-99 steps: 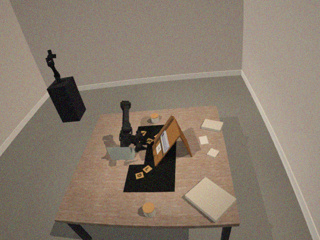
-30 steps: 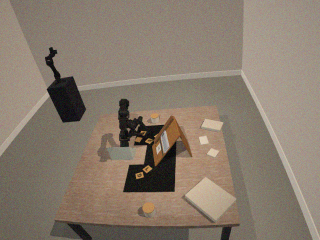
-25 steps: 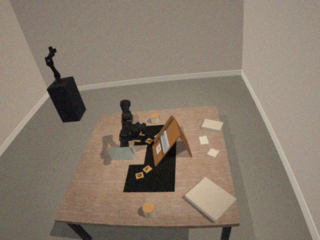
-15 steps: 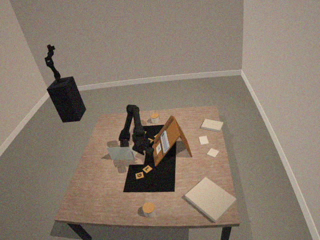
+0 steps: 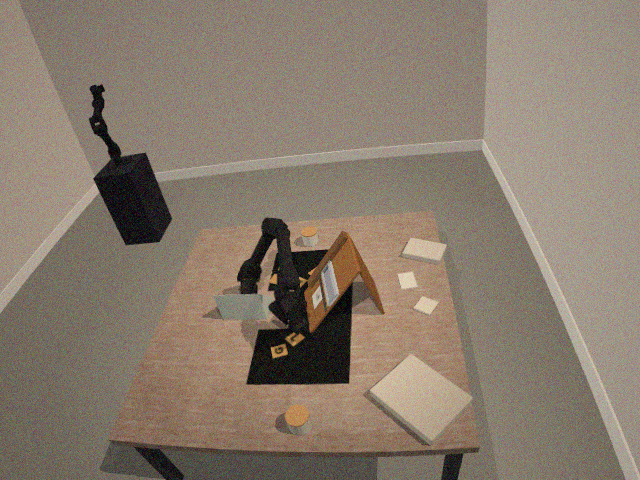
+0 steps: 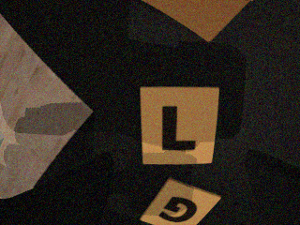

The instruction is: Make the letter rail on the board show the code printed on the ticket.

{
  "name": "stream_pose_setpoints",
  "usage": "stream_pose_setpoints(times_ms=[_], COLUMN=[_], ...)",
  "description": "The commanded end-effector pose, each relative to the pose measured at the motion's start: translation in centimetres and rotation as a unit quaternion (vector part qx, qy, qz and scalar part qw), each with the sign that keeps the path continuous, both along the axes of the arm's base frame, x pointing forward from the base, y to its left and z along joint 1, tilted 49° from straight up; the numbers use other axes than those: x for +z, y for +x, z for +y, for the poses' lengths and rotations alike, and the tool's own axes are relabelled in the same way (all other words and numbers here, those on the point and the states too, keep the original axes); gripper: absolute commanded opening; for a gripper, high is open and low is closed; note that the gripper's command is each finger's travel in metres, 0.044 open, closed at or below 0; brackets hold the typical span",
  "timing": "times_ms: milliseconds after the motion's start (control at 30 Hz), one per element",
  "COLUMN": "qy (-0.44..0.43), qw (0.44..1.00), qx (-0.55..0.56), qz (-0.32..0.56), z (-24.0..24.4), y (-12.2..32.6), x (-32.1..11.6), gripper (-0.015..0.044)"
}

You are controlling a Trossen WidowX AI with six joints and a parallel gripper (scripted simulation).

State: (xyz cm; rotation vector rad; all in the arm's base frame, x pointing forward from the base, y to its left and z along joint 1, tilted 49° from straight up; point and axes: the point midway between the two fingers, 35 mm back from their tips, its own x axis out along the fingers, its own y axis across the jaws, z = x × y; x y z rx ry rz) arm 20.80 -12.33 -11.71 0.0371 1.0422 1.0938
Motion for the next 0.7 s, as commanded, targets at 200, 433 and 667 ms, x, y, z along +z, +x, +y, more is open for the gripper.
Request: stream_pose_setpoints(times_ms=[200,433,667], qy=[-0.002,-0.002,-0.002], qw=[1.000,1.000,1.000], qx=[0.000,0.000,0.000], qz=[0.002,0.002,0.002], z=[2.2,2.2,2.5], y=[0.2,0.2,0.3], x=[-2.4,-2.4,-2.7], gripper=[0.0340,0.0340,0.0340])
